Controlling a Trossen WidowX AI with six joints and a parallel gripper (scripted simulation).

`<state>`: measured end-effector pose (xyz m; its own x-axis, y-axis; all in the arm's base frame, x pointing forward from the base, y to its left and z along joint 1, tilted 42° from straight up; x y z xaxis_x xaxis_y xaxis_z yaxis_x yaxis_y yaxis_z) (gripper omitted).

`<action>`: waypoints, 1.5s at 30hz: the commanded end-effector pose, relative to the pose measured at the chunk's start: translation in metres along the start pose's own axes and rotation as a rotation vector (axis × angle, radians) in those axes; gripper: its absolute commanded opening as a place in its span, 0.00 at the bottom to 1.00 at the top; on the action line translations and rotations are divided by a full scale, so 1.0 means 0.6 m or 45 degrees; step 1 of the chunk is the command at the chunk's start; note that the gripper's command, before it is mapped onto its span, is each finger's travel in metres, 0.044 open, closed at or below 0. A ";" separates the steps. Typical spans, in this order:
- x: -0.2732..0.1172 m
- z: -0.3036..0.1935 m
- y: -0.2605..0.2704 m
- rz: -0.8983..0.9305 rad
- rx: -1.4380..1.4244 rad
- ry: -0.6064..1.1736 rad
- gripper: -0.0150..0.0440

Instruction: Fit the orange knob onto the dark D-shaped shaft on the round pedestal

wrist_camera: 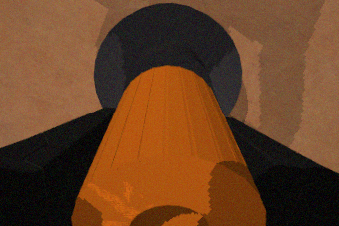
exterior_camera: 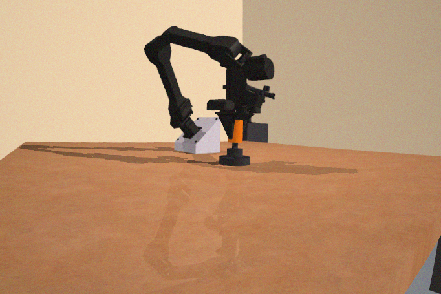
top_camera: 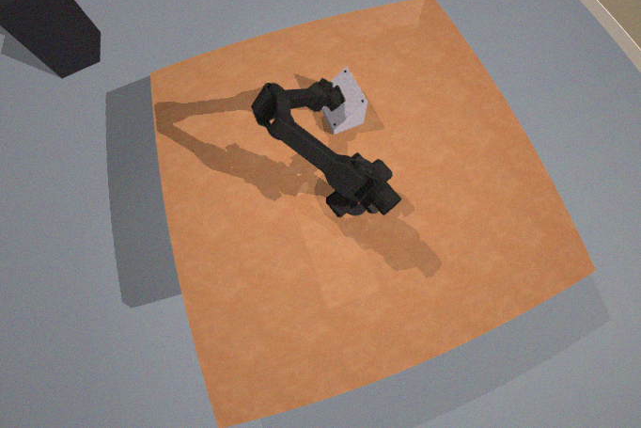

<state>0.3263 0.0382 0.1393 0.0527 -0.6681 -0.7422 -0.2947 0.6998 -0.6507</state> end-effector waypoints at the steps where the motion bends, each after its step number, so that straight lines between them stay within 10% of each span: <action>1: -0.006 -0.002 0.002 0.000 -0.002 -0.004 0.25; 45: -0.008 0.003 -0.001 -0.001 -0.535 -0.004 0.25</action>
<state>0.3261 0.0389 0.1423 0.0489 -0.6693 -0.7414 -0.6263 0.5576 -0.5448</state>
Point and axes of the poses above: the point midway between the two fingers, 35 mm back from their tips, its own x axis out along the fingers, its own y axis across the jaws, z = x × y, the point moved 8 cm from there along -x, back along the fingers, and after that the axes turned 1 degree about -x, right-handed, at the moved point
